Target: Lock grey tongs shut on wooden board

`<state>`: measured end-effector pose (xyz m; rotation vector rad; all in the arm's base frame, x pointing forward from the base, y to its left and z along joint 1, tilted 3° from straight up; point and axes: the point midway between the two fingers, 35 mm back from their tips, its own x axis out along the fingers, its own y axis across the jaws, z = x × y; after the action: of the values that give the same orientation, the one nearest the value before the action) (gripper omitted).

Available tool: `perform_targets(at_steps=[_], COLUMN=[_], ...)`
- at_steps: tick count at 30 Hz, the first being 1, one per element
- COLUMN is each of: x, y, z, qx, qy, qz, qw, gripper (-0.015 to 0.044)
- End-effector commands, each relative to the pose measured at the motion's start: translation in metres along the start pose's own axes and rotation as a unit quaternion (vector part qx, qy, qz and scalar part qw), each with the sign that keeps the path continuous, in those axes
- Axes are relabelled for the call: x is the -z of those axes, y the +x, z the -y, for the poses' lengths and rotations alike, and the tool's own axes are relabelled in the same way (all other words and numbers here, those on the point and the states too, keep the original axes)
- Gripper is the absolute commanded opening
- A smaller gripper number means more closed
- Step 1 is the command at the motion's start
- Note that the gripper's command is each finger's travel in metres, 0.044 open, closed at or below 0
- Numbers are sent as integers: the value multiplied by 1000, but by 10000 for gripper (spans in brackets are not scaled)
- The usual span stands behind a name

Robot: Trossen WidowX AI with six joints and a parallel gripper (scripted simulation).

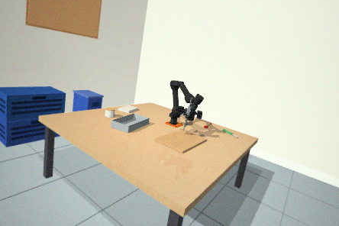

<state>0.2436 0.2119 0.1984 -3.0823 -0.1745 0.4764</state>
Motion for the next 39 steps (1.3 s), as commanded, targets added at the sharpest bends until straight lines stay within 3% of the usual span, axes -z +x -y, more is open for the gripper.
perform_targets(at_steps=[1,14,39], x=[3,4,11], y=[-1,2,36], z=[-1,2,21], qx=[-1,1,15], qy=[2,-4,-61], qz=[-5,6,196], qw=[1000,1000,979], gripper=[-150,-150,-150])
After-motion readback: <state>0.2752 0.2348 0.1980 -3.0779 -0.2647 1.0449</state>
